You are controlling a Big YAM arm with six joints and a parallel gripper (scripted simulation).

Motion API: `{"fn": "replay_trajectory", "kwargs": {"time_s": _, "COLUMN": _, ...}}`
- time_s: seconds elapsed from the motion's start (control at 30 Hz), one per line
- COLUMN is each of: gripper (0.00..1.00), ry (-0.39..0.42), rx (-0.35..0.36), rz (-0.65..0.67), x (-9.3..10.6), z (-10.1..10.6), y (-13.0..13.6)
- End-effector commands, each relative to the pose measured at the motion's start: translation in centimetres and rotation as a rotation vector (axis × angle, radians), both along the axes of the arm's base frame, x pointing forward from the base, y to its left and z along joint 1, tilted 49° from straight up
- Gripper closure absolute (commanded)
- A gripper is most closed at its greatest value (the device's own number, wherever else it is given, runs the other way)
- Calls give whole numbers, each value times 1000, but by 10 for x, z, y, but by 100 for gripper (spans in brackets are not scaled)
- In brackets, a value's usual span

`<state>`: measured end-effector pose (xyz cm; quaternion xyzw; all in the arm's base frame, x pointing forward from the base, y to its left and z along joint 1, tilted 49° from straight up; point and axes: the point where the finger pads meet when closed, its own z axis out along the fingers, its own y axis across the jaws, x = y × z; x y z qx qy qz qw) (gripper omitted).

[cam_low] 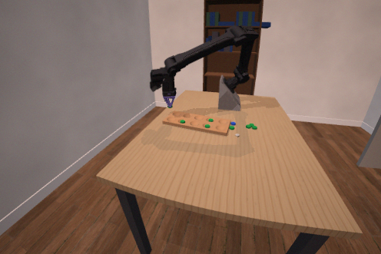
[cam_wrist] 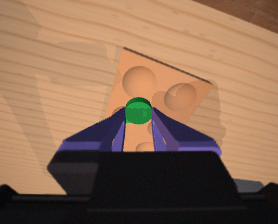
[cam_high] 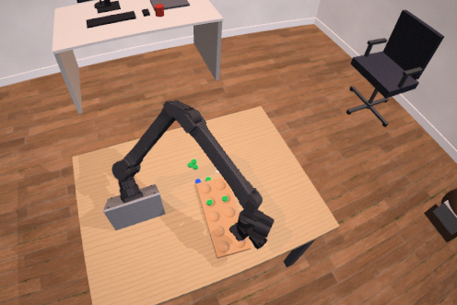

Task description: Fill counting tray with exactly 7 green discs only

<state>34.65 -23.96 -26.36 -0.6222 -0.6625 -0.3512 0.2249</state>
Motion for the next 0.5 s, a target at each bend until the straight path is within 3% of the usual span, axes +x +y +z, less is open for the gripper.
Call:
{"fn": "replay_trajectory", "kwargs": {"time_s": 0.0, "gripper": 100, "ry": 4, "rx": 1, "rz": 21, "x": 5, "z": -25, "y": 31}}
{"fn": "replay_trajectory", "kwargs": {"time_s": 0.07, "gripper": 100, "ry": 4, "rx": 1, "rz": 21, "x": 5, "z": -25, "y": 31}}
{"fn": "replay_trajectory", "kwargs": {"time_s": 0.17, "gripper": 100, "ry": 3, "rx": 1, "rz": 21, "x": 9, "z": -44, "y": 52}}
{"fn": "replay_trajectory", "kwargs": {"time_s": 0.23, "gripper": 100, "ry": -14, "rx": -15, "rz": 21, "x": 18, "z": -48, "y": 49}}
{"fn": "replay_trajectory", "kwargs": {"time_s": 0.33, "gripper": 100, "ry": -11, "rx": -16, "rz": -17, "x": 10, "z": -49, "y": 35}}
{"fn": "replay_trajectory", "kwargs": {"time_s": 0.37, "gripper": 100, "ry": -35, "rx": -40, "rz": -17, "x": 20, "z": -35, "y": 25}}
{"fn": "replay_trajectory", "kwargs": {"time_s": 0.47, "gripper": 100, "ry": -50, "rx": -50, "rz": 13, "x": 34, "z": -35, "y": 32}}
